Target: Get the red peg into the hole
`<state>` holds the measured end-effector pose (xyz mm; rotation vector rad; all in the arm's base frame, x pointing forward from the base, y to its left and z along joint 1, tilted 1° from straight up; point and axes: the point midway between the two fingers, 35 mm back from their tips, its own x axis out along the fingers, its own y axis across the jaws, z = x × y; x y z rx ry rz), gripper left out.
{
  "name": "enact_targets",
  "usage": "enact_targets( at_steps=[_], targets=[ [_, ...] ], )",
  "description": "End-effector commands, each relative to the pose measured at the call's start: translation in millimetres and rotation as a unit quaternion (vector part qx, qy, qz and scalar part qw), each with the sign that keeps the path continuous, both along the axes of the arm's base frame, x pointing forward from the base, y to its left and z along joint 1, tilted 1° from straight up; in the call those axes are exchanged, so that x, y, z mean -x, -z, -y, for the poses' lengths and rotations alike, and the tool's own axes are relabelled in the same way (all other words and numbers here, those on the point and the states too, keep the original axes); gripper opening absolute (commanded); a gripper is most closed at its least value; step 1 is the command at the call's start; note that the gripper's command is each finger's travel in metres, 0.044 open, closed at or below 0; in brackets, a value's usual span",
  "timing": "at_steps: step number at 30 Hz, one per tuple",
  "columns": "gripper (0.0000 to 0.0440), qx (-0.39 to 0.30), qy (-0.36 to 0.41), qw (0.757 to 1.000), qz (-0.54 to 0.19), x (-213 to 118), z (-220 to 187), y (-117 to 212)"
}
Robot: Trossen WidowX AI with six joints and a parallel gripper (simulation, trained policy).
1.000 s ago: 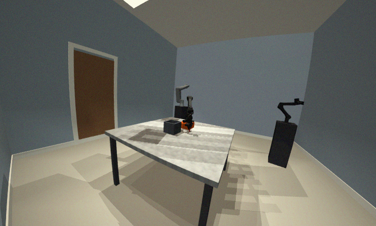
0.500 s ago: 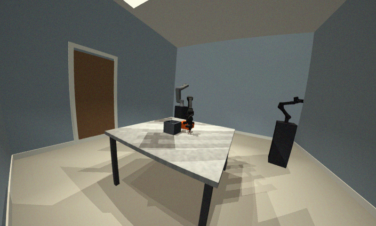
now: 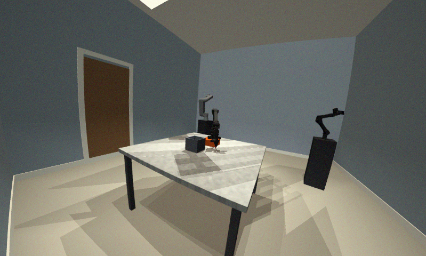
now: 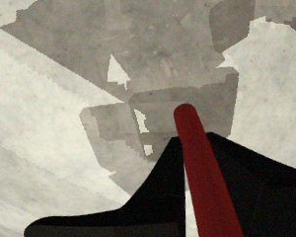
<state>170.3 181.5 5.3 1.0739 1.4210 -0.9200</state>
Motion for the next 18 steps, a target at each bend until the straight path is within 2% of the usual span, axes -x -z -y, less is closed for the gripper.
enact_targets(
  at_steps=[1, 18],
  targets=[
    [0.0, -0.016, 0.005, 1.0, 0.013, -6.6, -6.1, -12.0],
    [0.0, -0.065, 0.001, 0.993, 0.096, -47.7, -18.5, -81.5]
  ],
)
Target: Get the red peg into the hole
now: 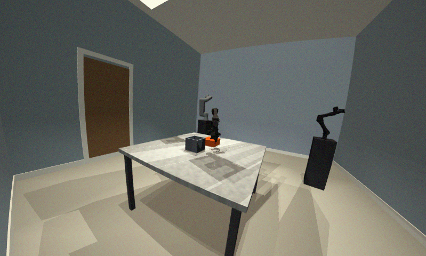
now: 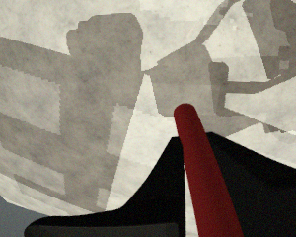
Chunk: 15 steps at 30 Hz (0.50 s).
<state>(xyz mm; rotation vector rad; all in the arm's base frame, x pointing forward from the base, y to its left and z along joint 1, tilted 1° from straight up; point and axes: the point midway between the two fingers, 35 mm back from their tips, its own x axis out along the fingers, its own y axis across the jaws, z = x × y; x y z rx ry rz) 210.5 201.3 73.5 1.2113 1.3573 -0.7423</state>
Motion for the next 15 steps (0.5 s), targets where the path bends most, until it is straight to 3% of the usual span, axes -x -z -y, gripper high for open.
enact_targets(
  at_steps=[1, 15],
  targets=[
    [0.0, -0.006, 0.0, 1.0, 0.024, -10.4, 2.4, -17.6],
    [0.0, 0.014, 0.008, 0.996, 0.085, -48.7, 38.0, -73.6]
  ],
)
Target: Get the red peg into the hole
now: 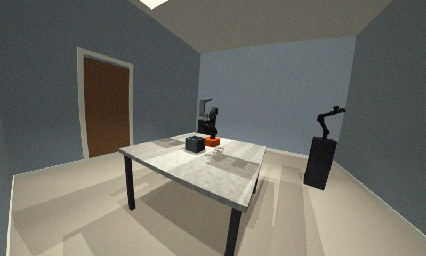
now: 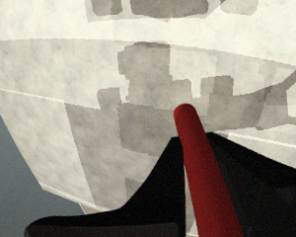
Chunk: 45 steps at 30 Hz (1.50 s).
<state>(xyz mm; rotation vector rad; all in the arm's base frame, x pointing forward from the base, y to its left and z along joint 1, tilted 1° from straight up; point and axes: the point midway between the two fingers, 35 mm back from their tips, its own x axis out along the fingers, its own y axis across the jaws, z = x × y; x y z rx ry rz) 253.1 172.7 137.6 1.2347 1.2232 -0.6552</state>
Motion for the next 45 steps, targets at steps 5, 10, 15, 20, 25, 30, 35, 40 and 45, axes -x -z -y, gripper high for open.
enact_targets(
  at_steps=[5, 10, 15, 20, 25, 30, 35, 40, 45],
  targets=[
    [0.0, 0.023, 0.016, 0.999, 0.02, -17.3, 28.9, -17.4],
    [0.0, 0.041, 0.027, 0.999, 0.019, -25.1, 48.5, -19.2],
    [0.0, 0.057, 0.037, 0.998, 0.011, -30.4, 67.1, -17.4],
    [0.0, 0.071, 0.045, 0.996, -0.001, -34.1, 83.7, -13.6],
    [0.0, 0.081, 0.049, 0.995, -0.014, -37.8, 97.6, -9.3],
    [0.0, 0.088, 0.05, 0.994, -0.028, -41.6, 109.3, -4.6],
    [0.0, 0.093, 0.05, 0.994, -0.041, -45.1, 119.3, 0.8],
    [0.0, 0.097, 0.048, 0.993, -0.053, -48.6, 128.3, 7.3],
    [0.0, 0.101, 0.046, 0.992, -0.064, -52.2, 136.7, 16.8]
  ],
)
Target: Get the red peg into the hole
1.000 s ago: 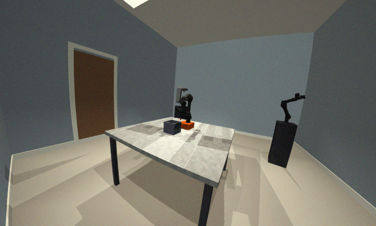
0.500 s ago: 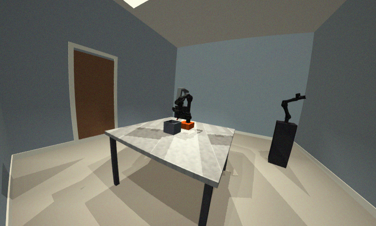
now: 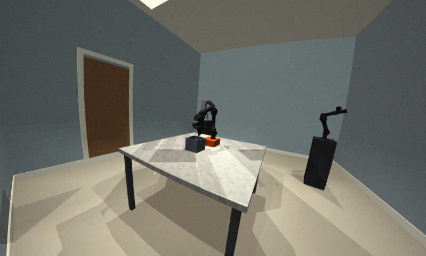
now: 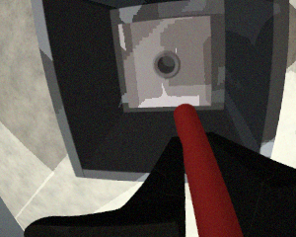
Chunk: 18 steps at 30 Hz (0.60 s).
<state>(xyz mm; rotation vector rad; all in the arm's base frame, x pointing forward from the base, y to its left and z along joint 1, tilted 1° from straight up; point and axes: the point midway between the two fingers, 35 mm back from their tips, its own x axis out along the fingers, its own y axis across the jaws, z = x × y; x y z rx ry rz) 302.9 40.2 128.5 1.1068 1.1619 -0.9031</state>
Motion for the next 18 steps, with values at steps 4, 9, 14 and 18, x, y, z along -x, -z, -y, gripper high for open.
enact_targets(
  at_steps=[4, 9, 14, 18],
  targets=[
    [0.0, 0.0, -0.002, 1.0, -0.02, -4.9, 8.9, 18.0],
    [0.0002, -0.007, -0.005, 1.0, -0.03, -7.9, 11.1, 32.4],
    [0.0002, -0.013, -0.008, 0.999, -0.036, -12.3, 12.3, 44.0],
    [0.0, -0.015, -0.012, 0.999, -0.036, -16.7, 14.3, 51.8]
  ],
)
